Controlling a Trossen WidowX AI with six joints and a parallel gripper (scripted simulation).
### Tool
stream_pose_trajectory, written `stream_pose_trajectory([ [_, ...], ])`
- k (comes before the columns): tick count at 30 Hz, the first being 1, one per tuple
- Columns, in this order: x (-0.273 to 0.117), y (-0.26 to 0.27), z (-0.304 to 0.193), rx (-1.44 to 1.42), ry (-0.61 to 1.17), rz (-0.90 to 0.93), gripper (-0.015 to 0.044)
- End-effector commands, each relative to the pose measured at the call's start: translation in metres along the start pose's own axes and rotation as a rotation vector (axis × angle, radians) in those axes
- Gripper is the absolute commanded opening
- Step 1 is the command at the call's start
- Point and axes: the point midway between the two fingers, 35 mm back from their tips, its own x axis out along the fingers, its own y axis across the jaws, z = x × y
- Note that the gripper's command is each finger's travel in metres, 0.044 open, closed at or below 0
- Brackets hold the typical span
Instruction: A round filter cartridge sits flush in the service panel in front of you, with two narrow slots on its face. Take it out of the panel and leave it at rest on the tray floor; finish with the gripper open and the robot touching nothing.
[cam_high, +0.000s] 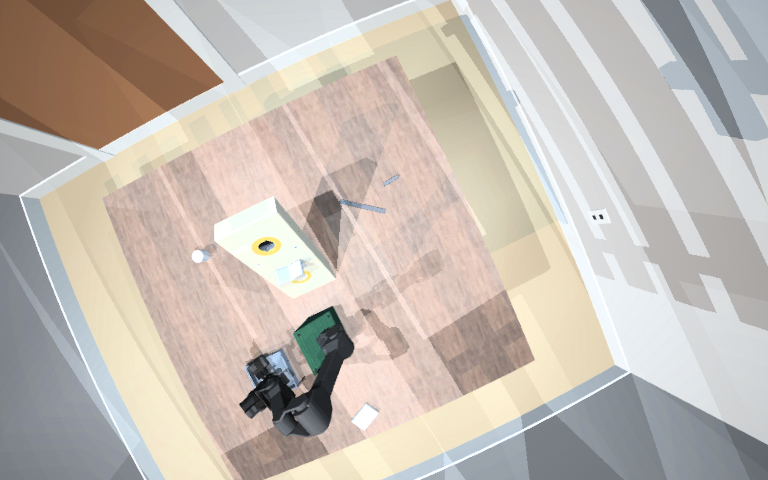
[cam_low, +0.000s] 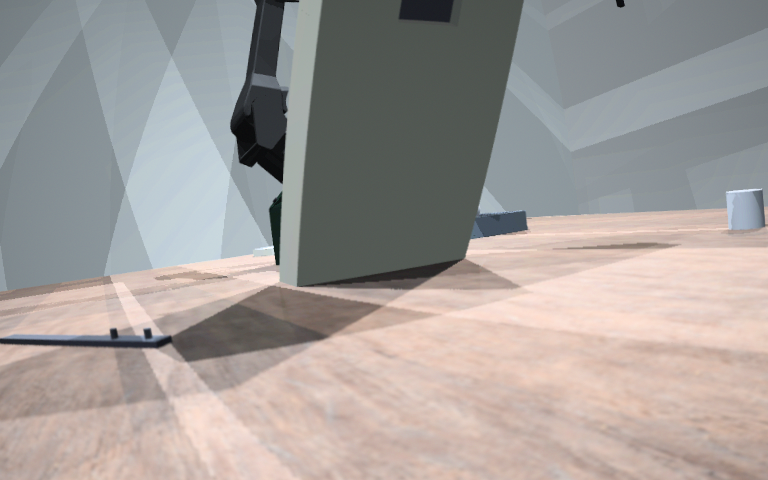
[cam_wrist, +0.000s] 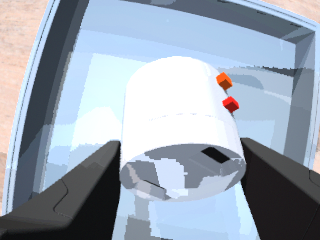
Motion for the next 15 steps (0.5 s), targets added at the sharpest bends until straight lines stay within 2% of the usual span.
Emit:
stream_pose_trajectory([
  [1,0.000,0.000,0.001,-0.001,-0.002,0.000,0.0263],
  [8,0.000,0.000,0.001,-0.001,-0.002,0.000,0.0440],
  [12,-0.007,0.000,0.006,-0.001,-0.002,0.000,0.0440],
  [15,-0.042,0.000,0.027,0.000,-0.002,-0.001,0.0440],
])
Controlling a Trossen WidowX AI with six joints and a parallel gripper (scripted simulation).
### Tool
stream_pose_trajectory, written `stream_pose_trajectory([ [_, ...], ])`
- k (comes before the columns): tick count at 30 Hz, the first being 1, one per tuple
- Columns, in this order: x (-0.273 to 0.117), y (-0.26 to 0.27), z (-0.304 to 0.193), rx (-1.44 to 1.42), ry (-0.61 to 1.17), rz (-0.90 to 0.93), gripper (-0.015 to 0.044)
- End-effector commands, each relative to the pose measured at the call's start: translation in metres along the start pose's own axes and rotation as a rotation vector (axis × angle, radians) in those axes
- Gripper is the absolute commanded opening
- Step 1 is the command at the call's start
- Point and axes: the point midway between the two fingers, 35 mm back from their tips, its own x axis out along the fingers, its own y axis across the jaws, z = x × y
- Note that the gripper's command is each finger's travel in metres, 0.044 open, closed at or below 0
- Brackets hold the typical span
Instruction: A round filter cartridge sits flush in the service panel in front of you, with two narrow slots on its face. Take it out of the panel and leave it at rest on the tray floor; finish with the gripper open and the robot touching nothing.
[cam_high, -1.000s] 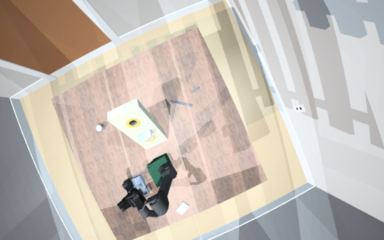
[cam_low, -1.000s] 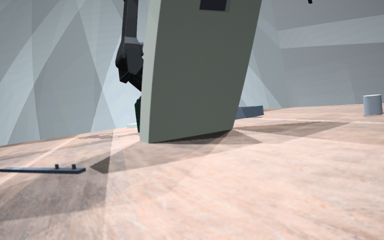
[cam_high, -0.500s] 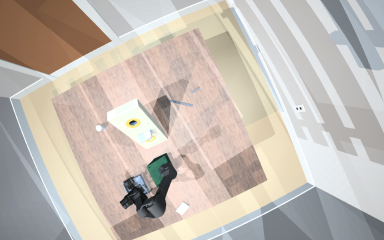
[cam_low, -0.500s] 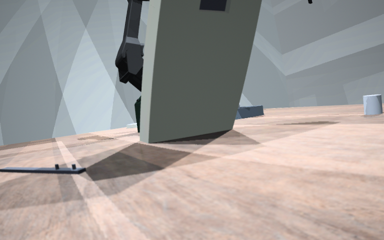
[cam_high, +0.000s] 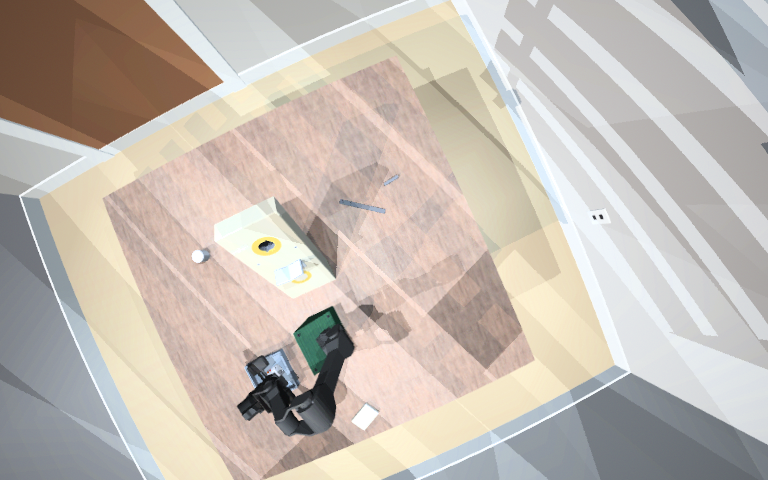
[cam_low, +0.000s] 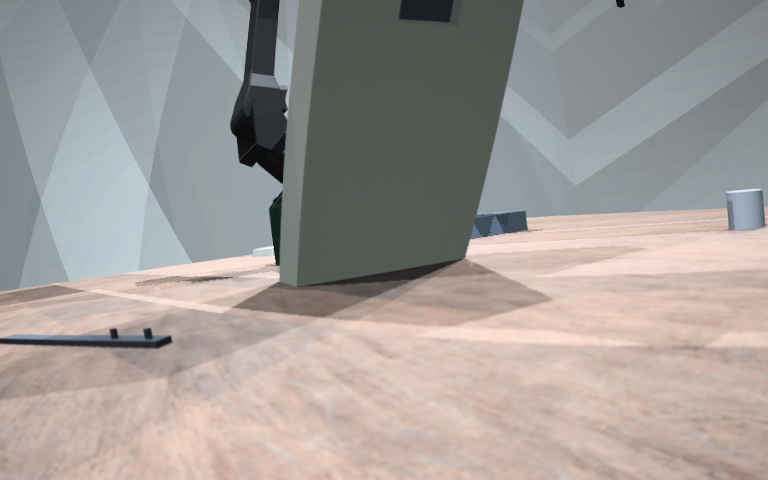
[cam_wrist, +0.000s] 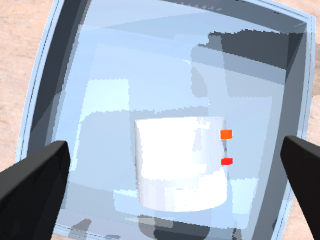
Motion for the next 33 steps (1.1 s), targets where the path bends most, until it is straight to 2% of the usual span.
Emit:
stream_pose_trajectory([
  [1,-0.040,-0.001,0.029,-0.006,-0.036,-0.003,0.0440],
  [4,-0.049,-0.001,0.032,-0.006,-0.035,-0.003,0.0440],
  [5,-0.036,0.000,0.027,-0.002,-0.037,0.003,0.0440],
  [33,-0.036,0.000,0.027,-0.002,-0.037,0.003,0.0440],
])
